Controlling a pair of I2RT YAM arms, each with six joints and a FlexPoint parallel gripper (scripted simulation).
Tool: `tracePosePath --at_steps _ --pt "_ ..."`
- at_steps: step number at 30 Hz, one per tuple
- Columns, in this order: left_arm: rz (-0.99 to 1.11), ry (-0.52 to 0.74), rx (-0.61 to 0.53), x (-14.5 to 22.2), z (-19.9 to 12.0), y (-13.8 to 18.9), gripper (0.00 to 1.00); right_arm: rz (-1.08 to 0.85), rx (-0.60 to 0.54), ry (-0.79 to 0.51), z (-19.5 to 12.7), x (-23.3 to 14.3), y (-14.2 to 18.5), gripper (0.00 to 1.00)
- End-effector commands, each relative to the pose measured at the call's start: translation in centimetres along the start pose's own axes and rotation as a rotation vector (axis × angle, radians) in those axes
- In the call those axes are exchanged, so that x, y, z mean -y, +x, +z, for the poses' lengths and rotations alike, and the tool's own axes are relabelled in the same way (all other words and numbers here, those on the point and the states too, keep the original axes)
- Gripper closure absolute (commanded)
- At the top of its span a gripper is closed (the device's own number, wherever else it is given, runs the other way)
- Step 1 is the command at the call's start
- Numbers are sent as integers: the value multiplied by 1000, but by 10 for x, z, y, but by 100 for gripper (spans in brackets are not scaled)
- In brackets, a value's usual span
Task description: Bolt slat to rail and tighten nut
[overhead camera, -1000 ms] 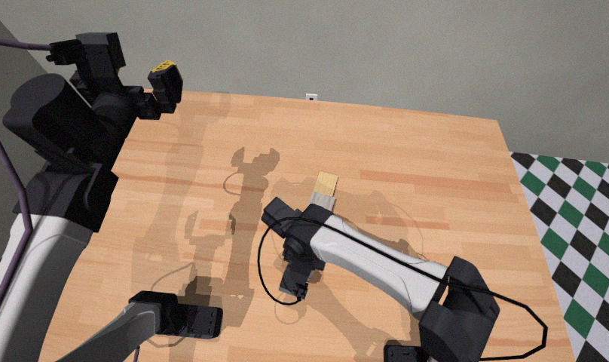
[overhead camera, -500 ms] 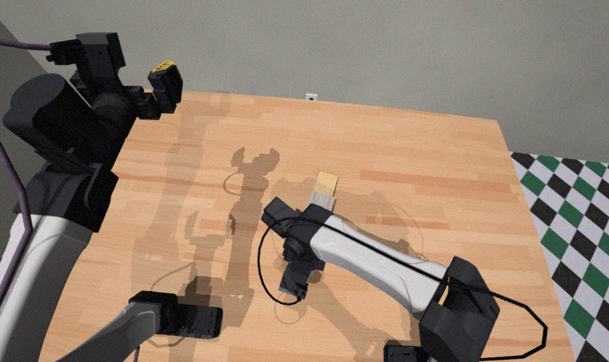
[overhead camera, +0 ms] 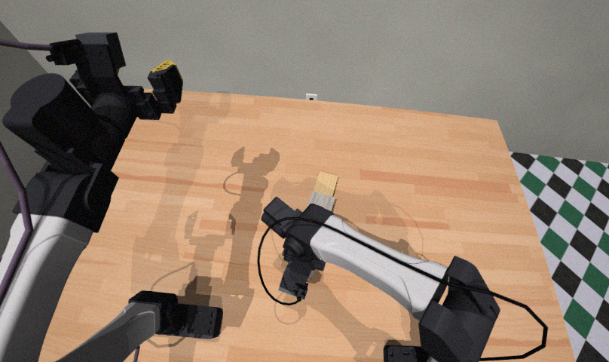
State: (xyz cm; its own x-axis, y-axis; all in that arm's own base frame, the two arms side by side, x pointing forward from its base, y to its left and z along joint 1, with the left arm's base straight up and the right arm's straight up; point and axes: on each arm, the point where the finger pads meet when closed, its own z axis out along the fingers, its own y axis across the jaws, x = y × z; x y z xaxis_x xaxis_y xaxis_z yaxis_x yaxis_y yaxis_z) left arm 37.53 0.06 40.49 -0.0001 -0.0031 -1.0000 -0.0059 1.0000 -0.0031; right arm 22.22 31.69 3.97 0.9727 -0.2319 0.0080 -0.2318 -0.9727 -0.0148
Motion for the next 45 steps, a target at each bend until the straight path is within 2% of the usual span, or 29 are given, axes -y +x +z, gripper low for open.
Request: tracePosePath --at_steps 1,6,45 --pt "3 6 9 1 -1 -1 0 4 4 -4 9 3 -2 86" --pt "3 6 9 1 -1 -1 0 19 4 -4 9 3 -2 86" --pt "3 6 9 1 -1 -1 0 713 2 -5 9 3 -2 86"
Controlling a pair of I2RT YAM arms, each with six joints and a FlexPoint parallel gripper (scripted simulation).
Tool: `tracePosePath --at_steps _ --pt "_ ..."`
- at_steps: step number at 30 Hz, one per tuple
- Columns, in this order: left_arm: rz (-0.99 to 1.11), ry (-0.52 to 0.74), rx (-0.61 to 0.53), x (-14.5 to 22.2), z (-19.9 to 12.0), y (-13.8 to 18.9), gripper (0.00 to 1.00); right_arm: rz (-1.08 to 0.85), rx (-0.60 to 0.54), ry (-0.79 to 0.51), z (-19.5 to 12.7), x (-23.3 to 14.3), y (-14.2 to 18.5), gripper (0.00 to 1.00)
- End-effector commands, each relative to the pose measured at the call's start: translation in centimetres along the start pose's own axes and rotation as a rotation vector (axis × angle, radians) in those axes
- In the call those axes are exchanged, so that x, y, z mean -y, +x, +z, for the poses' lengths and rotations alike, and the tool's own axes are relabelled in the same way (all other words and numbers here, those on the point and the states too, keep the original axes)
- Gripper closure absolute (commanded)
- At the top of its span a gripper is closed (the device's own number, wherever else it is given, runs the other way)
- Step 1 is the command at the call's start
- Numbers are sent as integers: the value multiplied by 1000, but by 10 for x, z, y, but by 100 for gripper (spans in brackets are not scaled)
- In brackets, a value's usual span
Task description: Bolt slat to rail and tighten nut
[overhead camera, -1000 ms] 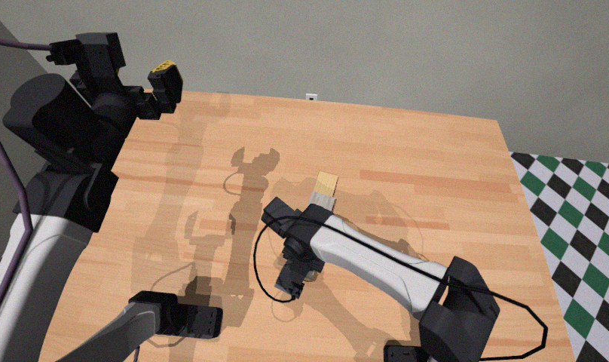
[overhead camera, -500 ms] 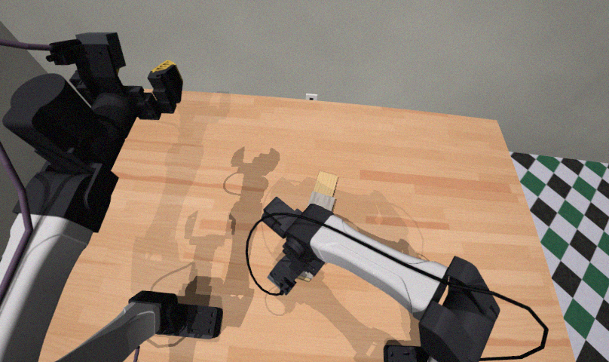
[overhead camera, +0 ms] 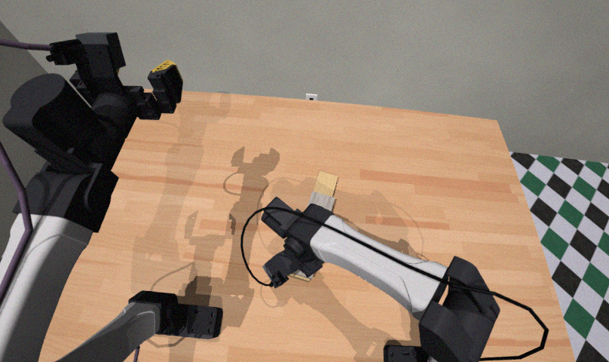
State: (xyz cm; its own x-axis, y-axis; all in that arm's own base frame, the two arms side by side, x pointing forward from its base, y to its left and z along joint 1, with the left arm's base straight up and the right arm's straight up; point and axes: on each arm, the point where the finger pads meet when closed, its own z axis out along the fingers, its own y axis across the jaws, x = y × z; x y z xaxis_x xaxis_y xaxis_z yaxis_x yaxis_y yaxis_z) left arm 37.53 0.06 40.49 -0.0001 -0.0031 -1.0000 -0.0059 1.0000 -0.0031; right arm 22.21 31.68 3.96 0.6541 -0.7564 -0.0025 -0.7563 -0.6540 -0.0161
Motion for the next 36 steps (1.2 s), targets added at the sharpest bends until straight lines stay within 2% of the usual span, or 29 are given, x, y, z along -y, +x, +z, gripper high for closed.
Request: tracePosePath --at_steps 1,36 --pt "3 6 9 1 -1 -1 0 109 0 -5 9 2 -3 86" --pt "3 6 9 1 -1 -1 0 727 6 6 9 5 -4 86"
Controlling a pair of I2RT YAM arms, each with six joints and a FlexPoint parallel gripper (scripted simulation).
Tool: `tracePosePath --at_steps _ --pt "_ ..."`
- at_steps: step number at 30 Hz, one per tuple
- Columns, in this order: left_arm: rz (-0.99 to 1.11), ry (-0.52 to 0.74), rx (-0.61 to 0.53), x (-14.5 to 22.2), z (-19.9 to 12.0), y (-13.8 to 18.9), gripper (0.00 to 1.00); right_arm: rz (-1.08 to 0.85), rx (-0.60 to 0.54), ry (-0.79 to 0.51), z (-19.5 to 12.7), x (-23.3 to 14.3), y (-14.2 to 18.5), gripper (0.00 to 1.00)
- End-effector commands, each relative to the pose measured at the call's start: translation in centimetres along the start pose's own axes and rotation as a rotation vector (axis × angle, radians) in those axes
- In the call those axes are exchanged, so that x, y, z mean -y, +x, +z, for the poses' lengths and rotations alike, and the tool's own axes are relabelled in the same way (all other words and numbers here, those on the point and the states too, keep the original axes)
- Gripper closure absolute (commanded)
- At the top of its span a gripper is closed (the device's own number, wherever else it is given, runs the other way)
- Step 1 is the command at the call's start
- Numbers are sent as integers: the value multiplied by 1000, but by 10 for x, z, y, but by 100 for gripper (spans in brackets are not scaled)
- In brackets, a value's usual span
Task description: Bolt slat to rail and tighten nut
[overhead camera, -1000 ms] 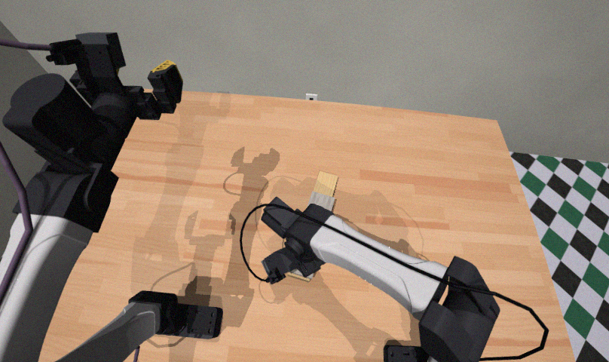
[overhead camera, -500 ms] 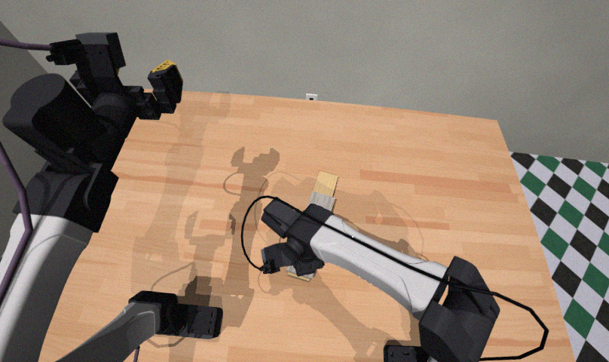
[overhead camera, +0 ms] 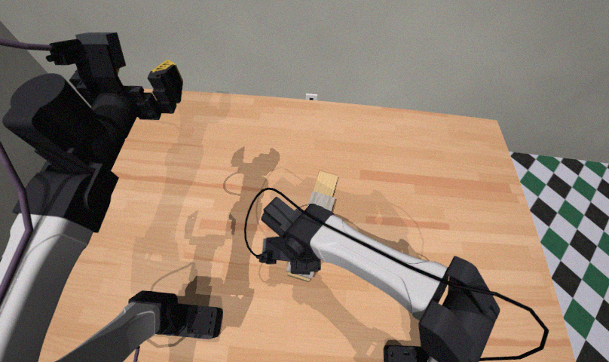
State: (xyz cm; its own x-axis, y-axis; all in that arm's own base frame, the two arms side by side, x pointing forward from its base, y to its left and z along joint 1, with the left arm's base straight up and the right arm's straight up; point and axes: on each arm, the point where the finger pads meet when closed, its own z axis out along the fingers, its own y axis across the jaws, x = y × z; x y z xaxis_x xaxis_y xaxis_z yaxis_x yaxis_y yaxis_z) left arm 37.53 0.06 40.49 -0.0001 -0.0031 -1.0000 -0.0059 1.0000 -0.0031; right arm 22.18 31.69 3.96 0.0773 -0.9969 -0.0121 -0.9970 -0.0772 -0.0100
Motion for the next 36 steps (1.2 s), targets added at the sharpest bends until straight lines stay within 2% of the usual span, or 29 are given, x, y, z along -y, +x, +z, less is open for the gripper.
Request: tracePosePath --at_steps 1,36 --pt "3 6 9 1 -1 -1 0 111 7 5 9 2 -6 86" --pt "3 6 9 1 -1 -1 0 729 9 3 9 2 -6 86"
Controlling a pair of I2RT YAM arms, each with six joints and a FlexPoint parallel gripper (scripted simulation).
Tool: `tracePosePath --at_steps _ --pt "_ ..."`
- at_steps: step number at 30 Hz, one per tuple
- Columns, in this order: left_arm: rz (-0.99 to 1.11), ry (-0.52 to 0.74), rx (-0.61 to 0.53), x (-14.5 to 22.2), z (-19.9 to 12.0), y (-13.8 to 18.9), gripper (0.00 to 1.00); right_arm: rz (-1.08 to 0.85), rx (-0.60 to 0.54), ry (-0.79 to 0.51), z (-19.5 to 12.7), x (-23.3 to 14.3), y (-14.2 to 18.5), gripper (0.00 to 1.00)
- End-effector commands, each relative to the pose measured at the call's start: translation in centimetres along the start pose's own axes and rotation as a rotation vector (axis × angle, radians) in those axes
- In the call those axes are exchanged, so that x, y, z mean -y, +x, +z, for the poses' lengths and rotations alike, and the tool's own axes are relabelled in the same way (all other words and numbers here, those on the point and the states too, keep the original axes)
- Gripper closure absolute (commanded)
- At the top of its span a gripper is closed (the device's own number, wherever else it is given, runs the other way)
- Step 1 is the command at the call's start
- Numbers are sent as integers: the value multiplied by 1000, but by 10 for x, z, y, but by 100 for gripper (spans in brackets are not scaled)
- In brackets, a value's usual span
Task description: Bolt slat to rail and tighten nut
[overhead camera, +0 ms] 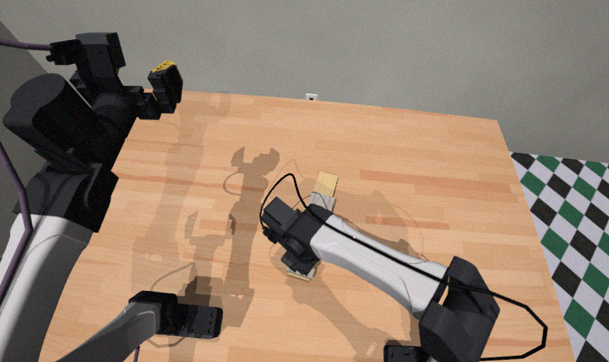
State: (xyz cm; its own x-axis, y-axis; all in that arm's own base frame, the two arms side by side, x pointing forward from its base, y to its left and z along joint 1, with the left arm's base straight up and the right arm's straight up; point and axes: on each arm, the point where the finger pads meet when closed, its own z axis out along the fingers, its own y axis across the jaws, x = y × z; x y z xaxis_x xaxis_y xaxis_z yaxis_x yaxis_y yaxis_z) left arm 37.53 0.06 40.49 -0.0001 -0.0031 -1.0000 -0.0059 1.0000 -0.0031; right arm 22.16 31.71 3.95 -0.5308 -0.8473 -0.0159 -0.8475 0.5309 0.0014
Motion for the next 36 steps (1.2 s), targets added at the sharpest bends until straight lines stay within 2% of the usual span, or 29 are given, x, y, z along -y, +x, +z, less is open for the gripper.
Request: tracePosePath --at_steps 1,36 --pt "3 6 9 1 -1 -1 0 112 9 2 9 -2 -6 86" --pt "3 6 9 1 -1 -1 0 710 -4 4 12 -2 -2 86"
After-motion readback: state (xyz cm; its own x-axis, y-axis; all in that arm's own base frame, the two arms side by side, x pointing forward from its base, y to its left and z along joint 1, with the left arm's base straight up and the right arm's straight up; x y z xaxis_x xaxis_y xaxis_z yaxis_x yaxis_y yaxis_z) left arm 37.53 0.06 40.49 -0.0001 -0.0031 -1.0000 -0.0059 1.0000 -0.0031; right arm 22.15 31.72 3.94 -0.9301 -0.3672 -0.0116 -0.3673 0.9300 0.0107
